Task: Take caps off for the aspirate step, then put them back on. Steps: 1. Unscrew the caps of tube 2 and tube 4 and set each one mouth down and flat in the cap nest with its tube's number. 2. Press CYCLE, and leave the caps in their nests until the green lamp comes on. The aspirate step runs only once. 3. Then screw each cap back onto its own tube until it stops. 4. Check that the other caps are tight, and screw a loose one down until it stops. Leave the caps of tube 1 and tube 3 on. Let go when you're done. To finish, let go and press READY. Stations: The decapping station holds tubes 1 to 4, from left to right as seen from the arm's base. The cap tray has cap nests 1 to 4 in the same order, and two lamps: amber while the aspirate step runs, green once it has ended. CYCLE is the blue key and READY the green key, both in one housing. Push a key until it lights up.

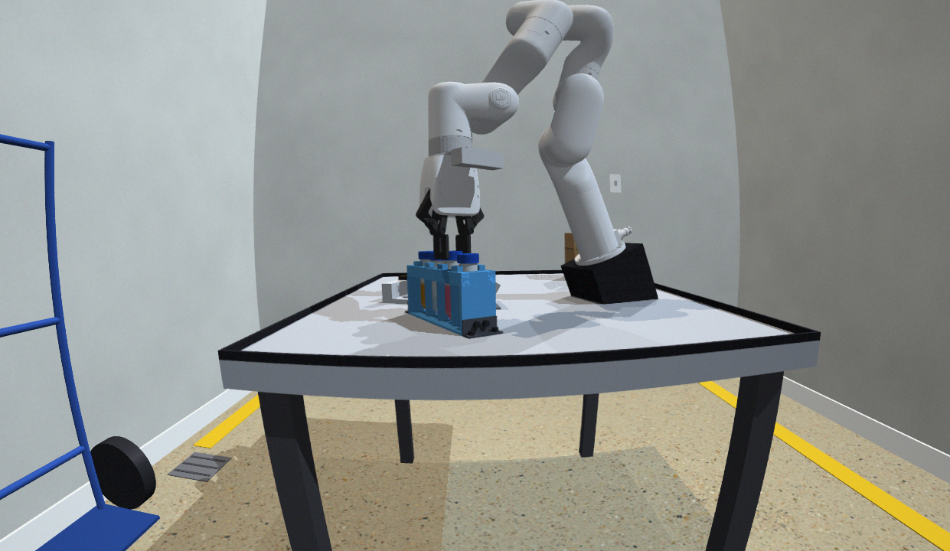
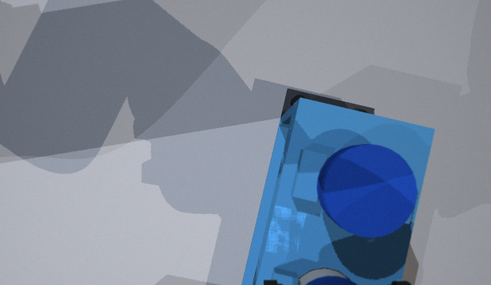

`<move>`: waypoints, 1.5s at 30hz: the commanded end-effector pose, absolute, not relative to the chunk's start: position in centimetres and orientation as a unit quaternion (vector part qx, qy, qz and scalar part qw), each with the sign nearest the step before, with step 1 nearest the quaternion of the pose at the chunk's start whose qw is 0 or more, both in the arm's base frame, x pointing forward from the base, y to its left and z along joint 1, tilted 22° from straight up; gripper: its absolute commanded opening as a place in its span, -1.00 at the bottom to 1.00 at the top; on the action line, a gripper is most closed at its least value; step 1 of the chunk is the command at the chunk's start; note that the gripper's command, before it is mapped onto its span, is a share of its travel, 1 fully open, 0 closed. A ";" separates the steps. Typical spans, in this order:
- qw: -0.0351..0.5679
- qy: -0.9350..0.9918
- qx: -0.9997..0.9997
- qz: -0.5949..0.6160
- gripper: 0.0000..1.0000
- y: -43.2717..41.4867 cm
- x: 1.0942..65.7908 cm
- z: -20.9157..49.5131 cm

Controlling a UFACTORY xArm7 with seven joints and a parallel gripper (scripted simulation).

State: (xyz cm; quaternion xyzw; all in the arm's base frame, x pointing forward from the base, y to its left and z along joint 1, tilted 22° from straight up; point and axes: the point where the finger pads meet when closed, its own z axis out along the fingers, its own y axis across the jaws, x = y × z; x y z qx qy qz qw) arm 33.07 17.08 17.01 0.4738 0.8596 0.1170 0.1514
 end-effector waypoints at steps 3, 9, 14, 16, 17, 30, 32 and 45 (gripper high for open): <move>0.138 0.762 0.619 0.134 -0.08 17.1 33.1 17.1; 0.129 0.716 0.671 0.142 -0.08 17.1 33.1 17.1; 0.129 0.716 0.671 0.142 -0.08 17.1 33.1 17.1; 0.129 0.716 0.671 0.142 -0.08 17.1 33.1 17.1; 0.129 0.716 0.671 0.142 -0.08 17.1 33.1 17.1; 0.129 0.717 0.671 0.142 -1.00 17.1 33.1 17.1; 0.129 0.717 0.671 0.142 -1.00 17.1 33.1 17.1; 0.161 0.866 0.462 0.104 -1.00 17.1 33.1 17.1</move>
